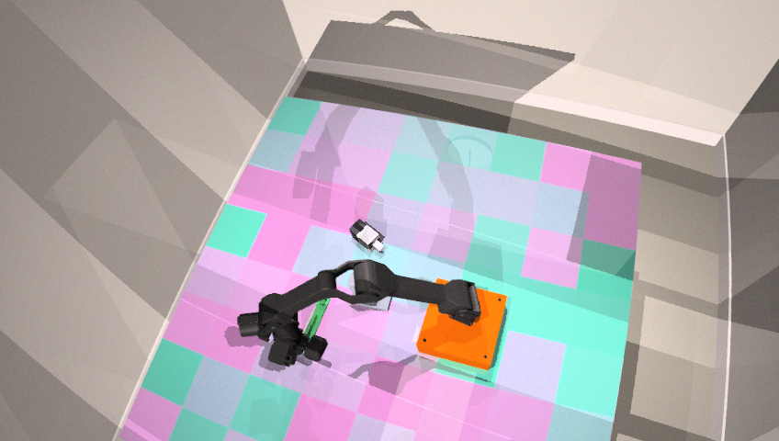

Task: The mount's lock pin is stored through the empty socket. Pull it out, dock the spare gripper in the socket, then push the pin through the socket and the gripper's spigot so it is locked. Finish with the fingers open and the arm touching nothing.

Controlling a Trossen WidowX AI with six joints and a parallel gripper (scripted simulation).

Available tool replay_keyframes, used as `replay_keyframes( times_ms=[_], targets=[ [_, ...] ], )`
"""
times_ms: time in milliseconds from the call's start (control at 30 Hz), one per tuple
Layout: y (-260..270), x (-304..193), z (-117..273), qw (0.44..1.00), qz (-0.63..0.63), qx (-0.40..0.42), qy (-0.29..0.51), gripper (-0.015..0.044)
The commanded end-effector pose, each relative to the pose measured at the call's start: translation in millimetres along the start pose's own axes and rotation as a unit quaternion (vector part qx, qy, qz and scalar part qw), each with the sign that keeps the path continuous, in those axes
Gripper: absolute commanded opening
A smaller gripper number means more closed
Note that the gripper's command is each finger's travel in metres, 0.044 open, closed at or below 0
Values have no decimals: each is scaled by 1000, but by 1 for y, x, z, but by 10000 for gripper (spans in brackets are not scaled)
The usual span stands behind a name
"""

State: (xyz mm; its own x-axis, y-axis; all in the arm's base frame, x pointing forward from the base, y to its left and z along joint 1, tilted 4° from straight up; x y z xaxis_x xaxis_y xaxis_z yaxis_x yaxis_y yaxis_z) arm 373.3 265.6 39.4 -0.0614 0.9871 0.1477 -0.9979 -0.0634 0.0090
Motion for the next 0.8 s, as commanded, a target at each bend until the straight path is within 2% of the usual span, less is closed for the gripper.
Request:
replay_keyframes(
  times_ms=[0,300,567,767],
  targets=[
    [0,0,-1,1000,2,0,0,0],
    [0,0,-1,1000,2,0,0,0],
    [0,0,0,1000,0,0,0,200],
    [0,1,6,1000,0,0,0,200]
  ],
)
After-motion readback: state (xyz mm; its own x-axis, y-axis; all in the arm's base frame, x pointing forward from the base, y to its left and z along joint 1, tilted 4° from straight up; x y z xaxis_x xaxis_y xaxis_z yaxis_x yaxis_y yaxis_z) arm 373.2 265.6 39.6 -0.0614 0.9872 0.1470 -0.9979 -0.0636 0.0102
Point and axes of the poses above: the point midway between the two fingers, 35 mm back from their tips, its own z axis back along the fingers, its own y axis across the jaws, x = y × z, the point moved 6 cm from there along z, back along the fingers, and after that the axes turned 2 degrees about -z, right-handed, at the moved point
